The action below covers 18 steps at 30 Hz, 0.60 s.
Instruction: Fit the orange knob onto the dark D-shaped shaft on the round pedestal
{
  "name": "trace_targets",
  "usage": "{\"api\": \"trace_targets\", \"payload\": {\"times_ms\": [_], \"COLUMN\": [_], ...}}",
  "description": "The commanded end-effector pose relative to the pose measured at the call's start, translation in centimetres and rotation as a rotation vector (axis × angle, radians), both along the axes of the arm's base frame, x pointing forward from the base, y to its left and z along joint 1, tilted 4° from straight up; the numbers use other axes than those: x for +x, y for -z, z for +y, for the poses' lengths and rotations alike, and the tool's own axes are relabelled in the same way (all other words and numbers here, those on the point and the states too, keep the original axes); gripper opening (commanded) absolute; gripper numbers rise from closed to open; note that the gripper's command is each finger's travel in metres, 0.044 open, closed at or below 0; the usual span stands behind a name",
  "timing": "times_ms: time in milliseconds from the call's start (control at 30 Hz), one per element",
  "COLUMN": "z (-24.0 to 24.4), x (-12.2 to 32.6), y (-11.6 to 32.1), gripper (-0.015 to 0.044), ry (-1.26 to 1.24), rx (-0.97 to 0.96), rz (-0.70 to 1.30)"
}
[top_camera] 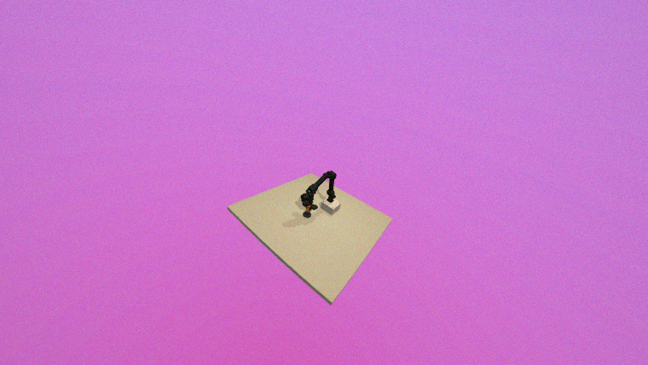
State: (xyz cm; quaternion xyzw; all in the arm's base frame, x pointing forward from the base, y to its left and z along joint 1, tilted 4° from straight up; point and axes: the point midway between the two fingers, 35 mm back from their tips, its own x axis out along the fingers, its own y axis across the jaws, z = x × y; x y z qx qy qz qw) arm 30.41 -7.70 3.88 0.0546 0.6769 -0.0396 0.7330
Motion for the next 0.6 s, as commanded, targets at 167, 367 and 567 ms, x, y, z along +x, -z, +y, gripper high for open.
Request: {"api": "trace_targets", "payload": {"times_ms": [167, 367, 567], "z": [0.09, 0.08, 0.08], "x": [0.25, 0.18, 0.06], "y": [0.04, 0.14, 0.15], "gripper": [0.0, 0.0, 0.0], "ry": [0.0, 0.0, 0.0], "rx": [0.002, 0.002, 0.002], "rz": [-0.004, -0.004, -0.004]}}
